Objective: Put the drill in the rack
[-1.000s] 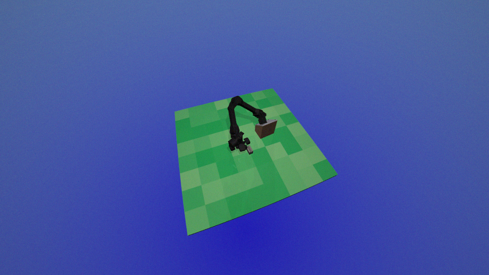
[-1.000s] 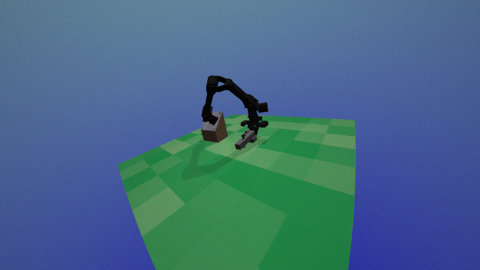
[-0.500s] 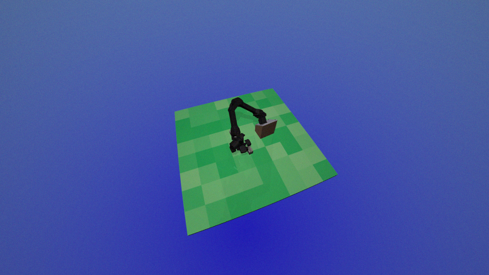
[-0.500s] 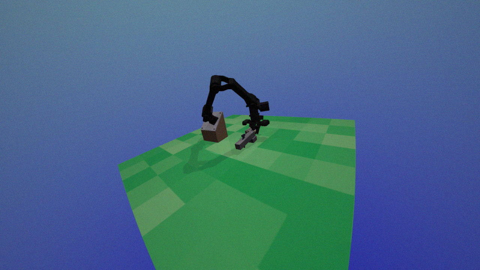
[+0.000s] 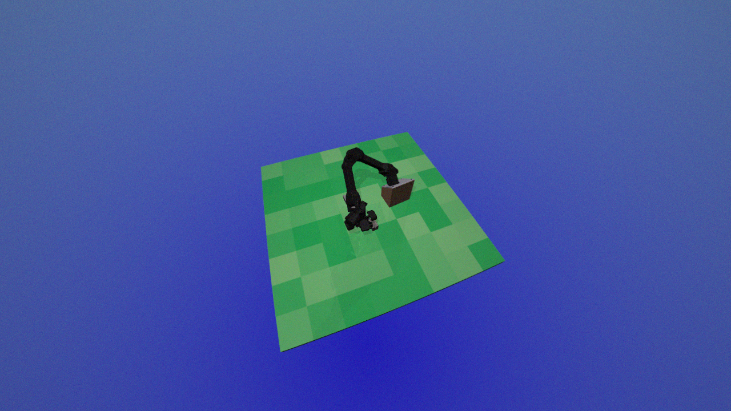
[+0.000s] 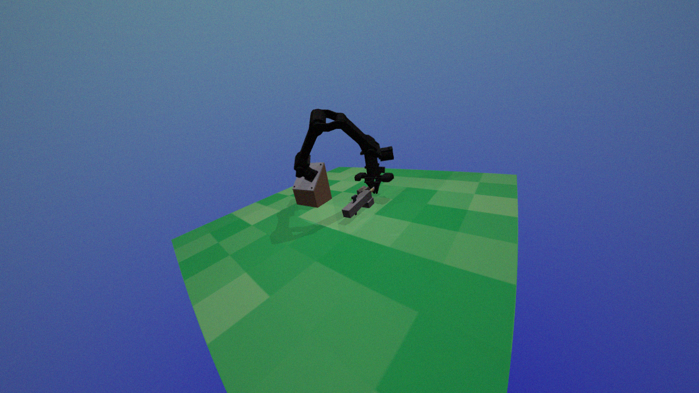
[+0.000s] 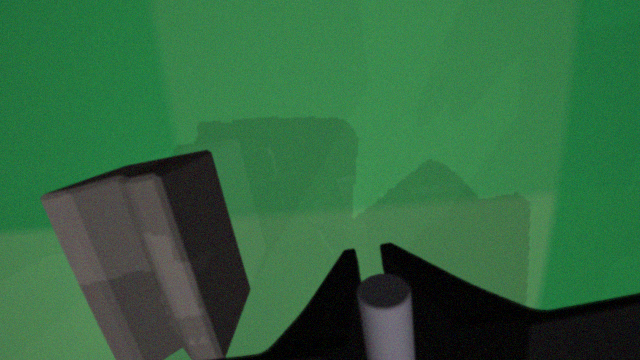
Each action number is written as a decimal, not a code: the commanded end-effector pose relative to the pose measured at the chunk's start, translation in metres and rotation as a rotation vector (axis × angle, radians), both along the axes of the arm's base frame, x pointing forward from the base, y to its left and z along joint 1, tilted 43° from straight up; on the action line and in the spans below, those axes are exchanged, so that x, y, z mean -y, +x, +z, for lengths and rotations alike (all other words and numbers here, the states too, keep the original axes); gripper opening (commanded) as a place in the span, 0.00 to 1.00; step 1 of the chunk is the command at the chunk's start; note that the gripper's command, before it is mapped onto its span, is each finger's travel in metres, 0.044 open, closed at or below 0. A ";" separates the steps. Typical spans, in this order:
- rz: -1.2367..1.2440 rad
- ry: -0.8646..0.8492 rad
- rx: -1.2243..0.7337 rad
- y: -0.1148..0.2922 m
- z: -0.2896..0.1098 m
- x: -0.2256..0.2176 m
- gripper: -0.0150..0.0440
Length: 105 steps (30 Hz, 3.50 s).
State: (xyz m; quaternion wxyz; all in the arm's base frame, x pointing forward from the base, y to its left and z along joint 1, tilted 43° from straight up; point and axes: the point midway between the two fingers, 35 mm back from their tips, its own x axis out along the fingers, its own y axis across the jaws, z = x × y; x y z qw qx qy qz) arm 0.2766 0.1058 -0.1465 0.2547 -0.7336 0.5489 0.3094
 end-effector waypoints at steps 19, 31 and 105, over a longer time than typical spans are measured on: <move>-0.001 -0.003 -0.006 0.000 0.001 0.008 1.00; -0.001 -0.003 -0.006 0.002 0.002 0.012 1.00; -0.001 -0.003 -0.006 0.002 0.007 0.013 0.25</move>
